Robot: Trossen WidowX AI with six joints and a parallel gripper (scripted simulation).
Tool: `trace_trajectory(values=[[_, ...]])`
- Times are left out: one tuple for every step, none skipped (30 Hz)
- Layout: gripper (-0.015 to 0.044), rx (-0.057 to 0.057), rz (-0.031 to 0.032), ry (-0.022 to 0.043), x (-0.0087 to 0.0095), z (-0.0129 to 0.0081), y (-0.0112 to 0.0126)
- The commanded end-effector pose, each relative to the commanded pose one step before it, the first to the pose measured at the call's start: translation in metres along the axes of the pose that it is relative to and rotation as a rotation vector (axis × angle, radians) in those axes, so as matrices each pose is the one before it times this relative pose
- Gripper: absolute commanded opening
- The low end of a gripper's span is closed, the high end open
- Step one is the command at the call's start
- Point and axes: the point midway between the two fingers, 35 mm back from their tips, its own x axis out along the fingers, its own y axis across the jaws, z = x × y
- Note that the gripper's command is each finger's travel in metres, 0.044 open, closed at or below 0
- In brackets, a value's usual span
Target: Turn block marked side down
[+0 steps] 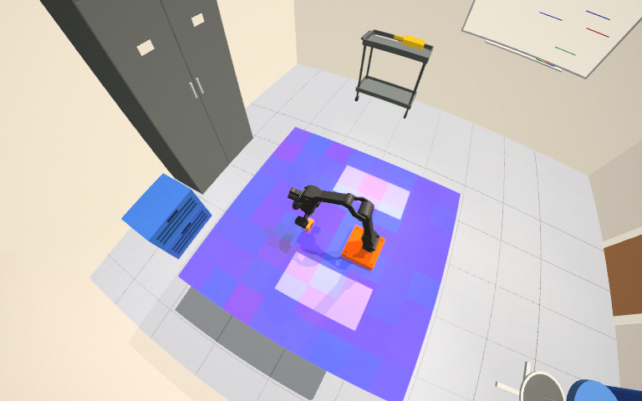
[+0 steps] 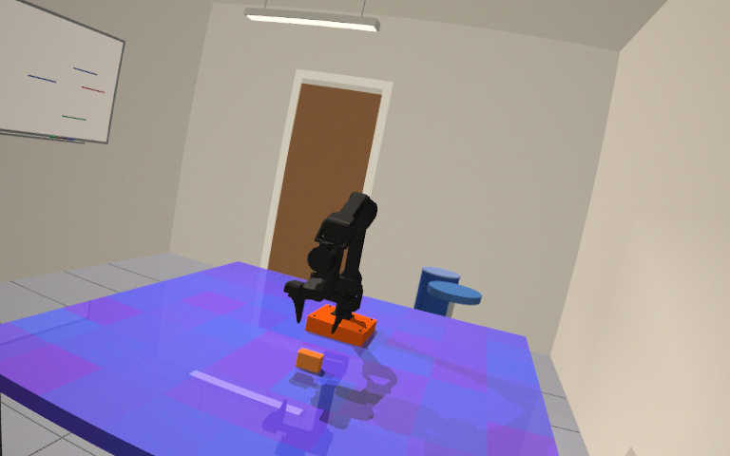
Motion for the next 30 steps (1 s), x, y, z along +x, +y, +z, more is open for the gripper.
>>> trace_trajectory(values=[[0.0440, -0.0040, 0.00744, 0.07589, 0.00348, -0.00107, -0.00029], [0.0440, 0.0000, 0.00000, 0.00000, 0.00000, 0.00000, 0.00000], [0.0440, 0.0000, 0.00000, 0.00000, 0.00000, 0.00000, 0.00000], [0.0440, 0.0000, 0.00000, 0.00000, 0.00000, 0.00000, 0.00000], [0.0440, 0.0000, 0.00000, 0.00000, 0.00000, 0.00000, 0.00000], [0.0440, 0.0000, 0.00000, 0.00000, 0.00000, 0.00000, 0.00000], [0.0440, 0.0000, 0.00000, 0.00000, 0.00000, 0.00000, 0.00000], [0.0440, 0.0000, 0.00001, -0.00001, 0.00282, 0.00016, 0.00001], [0.0440, 0.0000, 0.00003, -0.00001, 0.00846, 0.00030, 0.00002], [0.0440, 0.0000, 0.00004, 0.00002, 0.01263, -0.00003, 0.00000], [0.0440, 0.0000, 0.00002, 0.00004, 0.00837, -0.00033, -0.00001], [0.0440, 0.0000, 0.00001, 0.00002, 0.00278, -0.00017, -0.00001], [0.0440, 0.0000, 0.00000, 0.00000, 0.00000, 0.00000, 0.00000], [0.0440, 0.0000, 0.00000, 0.00000, 0.00000, 0.00000, 0.00000], [0.0440, 0.0000, 0.00000, 0.00000, 0.00000, 0.00000, 0.00000], [0.0440, 0.0000, 0.00000, 0.00000, 0.00000, 0.00000, 0.00000], [0.0440, 0.0000, 0.00000, 0.00000, 0.00000, 0.00000, 0.00000], [0.0440, 0.0000, 0.00002, -0.00003, -0.00001, 0.00048, 0.00033], [0.0440, 0.0000, 0.00002, -0.00003, -0.00001, 0.00048, 0.00033], [0.0440, 0.0000, 0.00000, 0.00000, 0.00121, 0.00002, 0.00000], [0.0440, 0.0000, 0.00001, 0.00001, 0.00362, 0.00002, -0.00002], [0.0440, 0.0000, 0.00001, 0.00002, 0.00541, -0.00006, -0.00003], [0.0440, 0.0000, 0.00001, 0.00002, 0.00360, -0.00009, -0.00002], [0.0440, 0.0000, 0.00000, 0.00001, 0.00120, -0.00004, -0.00001], [0.0440, 0.0000, 0.00000, 0.00000, 0.00000, 0.00000, 0.00000], [0.0440, 0.0000, 0.00000, 0.00000, 0.00000, 0.00000, 0.00000], [0.0440, 0.0000, 0.00000, 0.00000, 0.00000, 0.00000, 0.00000], [0.0440, 0.0000, 0.00000, 0.00000, 0.00000, 0.00000, 0.00000], [0.0440, 0.0000, 0.00000, 0.00000, 0.00000, 0.00000, 0.00000], [0.0440, 0.0000, 0.00000, 0.00000, 0.00000, 0.00000, 0.00000]])
